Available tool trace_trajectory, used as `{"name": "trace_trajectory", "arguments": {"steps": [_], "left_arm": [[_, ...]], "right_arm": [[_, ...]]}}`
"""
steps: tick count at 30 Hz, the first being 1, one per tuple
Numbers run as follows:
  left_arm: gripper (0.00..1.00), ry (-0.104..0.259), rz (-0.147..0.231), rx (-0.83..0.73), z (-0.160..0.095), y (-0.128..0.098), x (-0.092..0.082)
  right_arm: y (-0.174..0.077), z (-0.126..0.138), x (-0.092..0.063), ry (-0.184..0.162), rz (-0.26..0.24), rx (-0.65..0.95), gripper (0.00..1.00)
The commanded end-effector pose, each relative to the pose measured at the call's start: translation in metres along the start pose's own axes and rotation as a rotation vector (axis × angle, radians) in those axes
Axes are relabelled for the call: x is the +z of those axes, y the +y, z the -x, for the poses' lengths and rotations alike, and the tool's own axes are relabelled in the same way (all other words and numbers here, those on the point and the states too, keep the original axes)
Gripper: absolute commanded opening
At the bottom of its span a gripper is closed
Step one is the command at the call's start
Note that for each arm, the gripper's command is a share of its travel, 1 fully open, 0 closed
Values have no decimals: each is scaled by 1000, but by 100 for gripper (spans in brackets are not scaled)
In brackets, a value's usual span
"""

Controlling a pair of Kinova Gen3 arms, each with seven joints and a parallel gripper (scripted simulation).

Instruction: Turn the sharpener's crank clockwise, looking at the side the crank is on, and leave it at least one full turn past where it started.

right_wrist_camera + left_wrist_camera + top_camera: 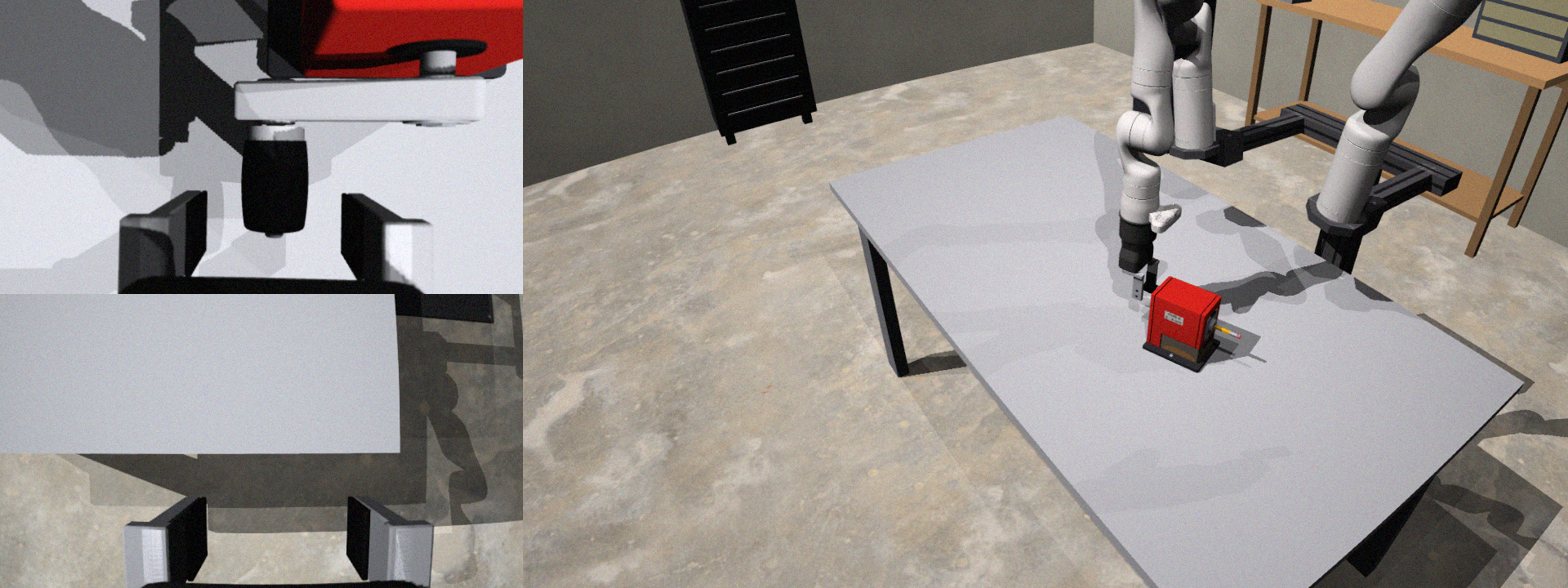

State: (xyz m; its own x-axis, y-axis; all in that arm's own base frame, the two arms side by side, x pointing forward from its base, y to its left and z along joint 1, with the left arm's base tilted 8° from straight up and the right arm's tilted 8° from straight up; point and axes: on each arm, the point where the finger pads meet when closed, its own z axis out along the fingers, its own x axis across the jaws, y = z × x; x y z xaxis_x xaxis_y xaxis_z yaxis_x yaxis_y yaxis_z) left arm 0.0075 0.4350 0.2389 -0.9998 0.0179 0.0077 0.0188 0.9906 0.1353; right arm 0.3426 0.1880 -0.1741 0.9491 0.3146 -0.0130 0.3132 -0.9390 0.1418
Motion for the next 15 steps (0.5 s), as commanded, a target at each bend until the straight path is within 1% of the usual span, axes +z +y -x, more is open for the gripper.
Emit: {"name": "trace_trajectory", "arguments": {"steps": [1, 12, 13, 15], "left_arm": [[100, 0, 2, 0, 0, 0, -1], [100, 0, 2, 0, 0, 0, -1], [100, 0, 2, 0, 0, 0, -1], [100, 0, 2, 0, 0, 0, -1]], "right_arm": [[0, -1, -1, 1, -1, 0, 97], [0, -1, -1, 1, -1, 0, 97], [0, -1, -1, 1, -1, 0, 0], [0, -1, -1, 1, -1, 0, 0]]}}
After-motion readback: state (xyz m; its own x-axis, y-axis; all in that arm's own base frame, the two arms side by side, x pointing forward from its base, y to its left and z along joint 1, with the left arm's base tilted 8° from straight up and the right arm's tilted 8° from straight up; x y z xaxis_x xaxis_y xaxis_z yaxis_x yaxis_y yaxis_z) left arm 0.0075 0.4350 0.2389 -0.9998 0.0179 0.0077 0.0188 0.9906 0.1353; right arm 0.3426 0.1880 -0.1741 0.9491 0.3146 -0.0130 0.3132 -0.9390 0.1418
